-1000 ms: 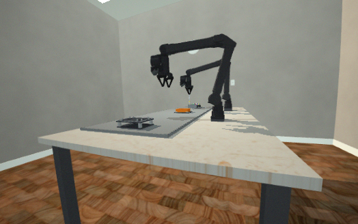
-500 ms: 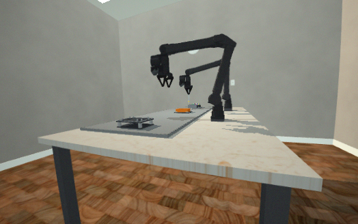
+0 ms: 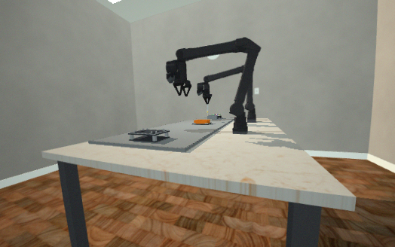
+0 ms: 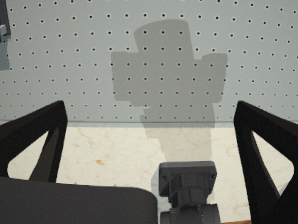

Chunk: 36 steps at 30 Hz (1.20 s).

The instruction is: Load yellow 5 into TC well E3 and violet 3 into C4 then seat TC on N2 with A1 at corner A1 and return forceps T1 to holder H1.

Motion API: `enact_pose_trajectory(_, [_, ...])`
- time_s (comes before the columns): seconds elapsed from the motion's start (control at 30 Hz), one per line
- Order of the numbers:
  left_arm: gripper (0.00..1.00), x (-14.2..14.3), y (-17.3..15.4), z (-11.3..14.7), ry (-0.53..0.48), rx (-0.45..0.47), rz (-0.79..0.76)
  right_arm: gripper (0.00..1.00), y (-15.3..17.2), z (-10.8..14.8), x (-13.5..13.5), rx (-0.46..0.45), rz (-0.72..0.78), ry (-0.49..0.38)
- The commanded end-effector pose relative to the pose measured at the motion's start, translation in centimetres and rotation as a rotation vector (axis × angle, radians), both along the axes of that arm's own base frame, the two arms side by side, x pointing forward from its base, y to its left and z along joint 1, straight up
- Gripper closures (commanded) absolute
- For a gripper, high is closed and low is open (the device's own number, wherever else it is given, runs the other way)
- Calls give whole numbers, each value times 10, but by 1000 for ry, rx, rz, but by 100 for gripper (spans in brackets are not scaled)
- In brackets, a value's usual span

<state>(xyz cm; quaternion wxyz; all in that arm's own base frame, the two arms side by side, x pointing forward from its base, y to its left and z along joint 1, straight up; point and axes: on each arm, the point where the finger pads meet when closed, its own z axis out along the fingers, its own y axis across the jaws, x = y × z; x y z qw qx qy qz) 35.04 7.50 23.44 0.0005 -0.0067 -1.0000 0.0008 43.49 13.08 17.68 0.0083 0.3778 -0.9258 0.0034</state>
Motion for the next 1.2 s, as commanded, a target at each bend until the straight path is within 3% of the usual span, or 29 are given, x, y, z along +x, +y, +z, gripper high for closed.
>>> enact_pose_trajectory(0.0, [0,9,2,14,-36,9,-1,91,15,19,17,13,-9,-36])
enact_pose_trajectory(1.17, [0,9,2,14,-36,9,-1,91,68,19,18,17,-9,-34])
